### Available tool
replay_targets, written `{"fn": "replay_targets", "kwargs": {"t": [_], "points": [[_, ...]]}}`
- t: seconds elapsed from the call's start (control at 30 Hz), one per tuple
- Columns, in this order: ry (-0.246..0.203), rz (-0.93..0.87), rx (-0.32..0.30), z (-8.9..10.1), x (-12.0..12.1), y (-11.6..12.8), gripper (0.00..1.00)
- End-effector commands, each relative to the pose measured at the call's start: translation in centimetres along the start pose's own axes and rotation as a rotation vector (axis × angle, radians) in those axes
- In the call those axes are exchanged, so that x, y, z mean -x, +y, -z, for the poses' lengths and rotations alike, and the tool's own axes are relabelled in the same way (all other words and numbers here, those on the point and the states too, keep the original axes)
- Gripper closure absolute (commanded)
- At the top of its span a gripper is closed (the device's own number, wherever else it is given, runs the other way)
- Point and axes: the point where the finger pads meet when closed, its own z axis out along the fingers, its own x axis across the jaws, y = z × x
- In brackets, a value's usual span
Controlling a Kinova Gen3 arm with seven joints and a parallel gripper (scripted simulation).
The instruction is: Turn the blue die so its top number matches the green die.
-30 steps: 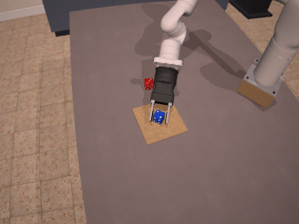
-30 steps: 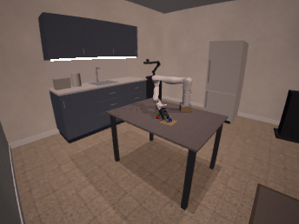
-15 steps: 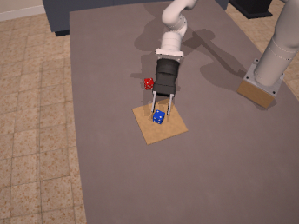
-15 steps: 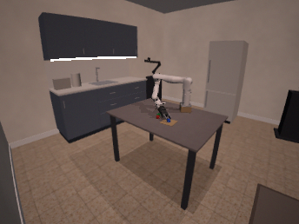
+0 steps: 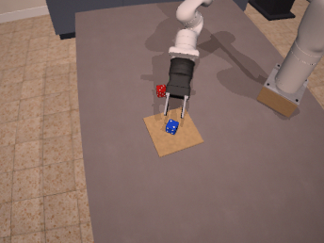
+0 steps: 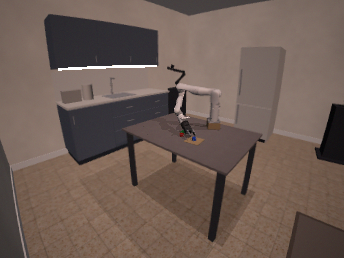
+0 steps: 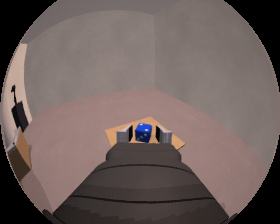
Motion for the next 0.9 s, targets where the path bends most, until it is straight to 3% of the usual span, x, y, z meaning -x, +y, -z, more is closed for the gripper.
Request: {"fn": "replay_targets", "kwargs": {"t": [0.0, 0.33, 0.87], "points": [[-0.005, 0.012, 0.001, 0.6, 0.2, -0.6, 0.13], [-0.005, 0.012, 0.001, 2.5, 0.2, -4.3, 0.13], [-0.004, 0.012, 0.013, 2.9, 0.2, -5.2, 0.13]]}}
